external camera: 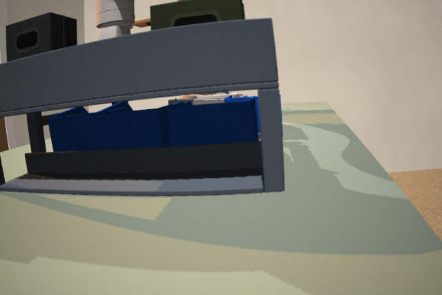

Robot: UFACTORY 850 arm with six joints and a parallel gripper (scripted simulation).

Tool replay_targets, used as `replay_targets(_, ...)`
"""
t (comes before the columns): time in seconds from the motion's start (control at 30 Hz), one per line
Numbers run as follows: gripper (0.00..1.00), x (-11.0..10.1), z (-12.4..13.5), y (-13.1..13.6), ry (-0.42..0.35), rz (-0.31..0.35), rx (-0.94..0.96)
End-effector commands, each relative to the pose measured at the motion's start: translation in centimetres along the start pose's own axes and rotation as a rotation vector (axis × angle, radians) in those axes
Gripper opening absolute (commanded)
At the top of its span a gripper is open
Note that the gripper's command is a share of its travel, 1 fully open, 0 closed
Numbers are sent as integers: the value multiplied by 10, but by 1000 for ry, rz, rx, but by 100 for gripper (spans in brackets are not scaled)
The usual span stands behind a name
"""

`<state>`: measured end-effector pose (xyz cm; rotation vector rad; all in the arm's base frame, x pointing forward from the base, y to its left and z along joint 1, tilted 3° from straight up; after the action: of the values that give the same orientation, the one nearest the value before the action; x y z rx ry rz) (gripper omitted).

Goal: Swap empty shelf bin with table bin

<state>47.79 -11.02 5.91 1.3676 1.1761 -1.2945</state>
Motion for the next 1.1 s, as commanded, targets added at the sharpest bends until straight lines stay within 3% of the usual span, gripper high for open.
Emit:
replay_targets(0.0, 0, 16, 0, 1, 2, 2, 0)
replay_targets(0.37, 0, 43, 0, 1, 2, 2, 0)
replay_targets(1.07, 0, 51, 0, 1, 2, 2, 0)
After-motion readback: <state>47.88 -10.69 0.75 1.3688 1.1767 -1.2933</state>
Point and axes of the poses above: the point where the finger pads meet when closed, its own x axis out along the fingers, its own y axis across the jaws, z = x × y, the point moved 3 cm from there along -x, back along the fingers, and after that the axes turned 10 degrees about x, right-handed, at the moved point
